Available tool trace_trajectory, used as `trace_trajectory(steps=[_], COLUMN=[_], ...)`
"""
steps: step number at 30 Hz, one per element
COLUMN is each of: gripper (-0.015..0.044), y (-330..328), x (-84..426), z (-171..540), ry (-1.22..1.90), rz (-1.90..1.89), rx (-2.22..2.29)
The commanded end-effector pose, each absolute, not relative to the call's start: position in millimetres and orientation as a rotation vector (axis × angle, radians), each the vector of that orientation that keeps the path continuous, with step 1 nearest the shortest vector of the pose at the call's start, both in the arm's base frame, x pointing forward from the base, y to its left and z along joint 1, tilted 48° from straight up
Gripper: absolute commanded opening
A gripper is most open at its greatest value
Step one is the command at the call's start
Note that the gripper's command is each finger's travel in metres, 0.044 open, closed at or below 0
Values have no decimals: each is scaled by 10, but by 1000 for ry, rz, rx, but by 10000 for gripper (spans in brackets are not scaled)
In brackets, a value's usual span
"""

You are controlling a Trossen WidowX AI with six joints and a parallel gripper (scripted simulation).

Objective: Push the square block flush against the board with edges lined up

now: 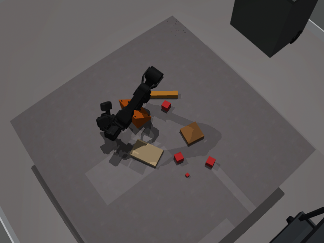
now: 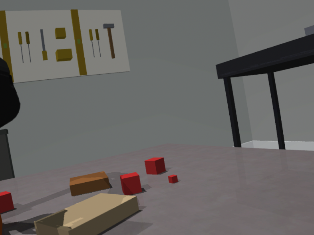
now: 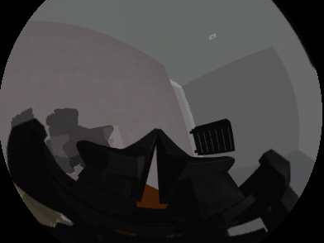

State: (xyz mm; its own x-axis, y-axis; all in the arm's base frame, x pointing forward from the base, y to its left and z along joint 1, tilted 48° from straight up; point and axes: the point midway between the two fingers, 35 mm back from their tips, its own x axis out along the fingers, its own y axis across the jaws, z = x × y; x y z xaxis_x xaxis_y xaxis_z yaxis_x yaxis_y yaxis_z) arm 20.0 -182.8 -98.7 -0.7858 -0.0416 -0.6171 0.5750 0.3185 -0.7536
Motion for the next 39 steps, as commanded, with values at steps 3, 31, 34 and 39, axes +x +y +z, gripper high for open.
trace_trajectory(steps=[3, 31, 34, 39], gripper=[0, 0, 0, 0], y=[-1862, -1479, -1392, -1224], x=[465, 1783, 1922, 2147], z=[-965, -688, -633, -528], ry=[2038, 1974, 1953, 1914], rz=[-1366, -530, -436, -272], rx=[454, 285, 261, 214])
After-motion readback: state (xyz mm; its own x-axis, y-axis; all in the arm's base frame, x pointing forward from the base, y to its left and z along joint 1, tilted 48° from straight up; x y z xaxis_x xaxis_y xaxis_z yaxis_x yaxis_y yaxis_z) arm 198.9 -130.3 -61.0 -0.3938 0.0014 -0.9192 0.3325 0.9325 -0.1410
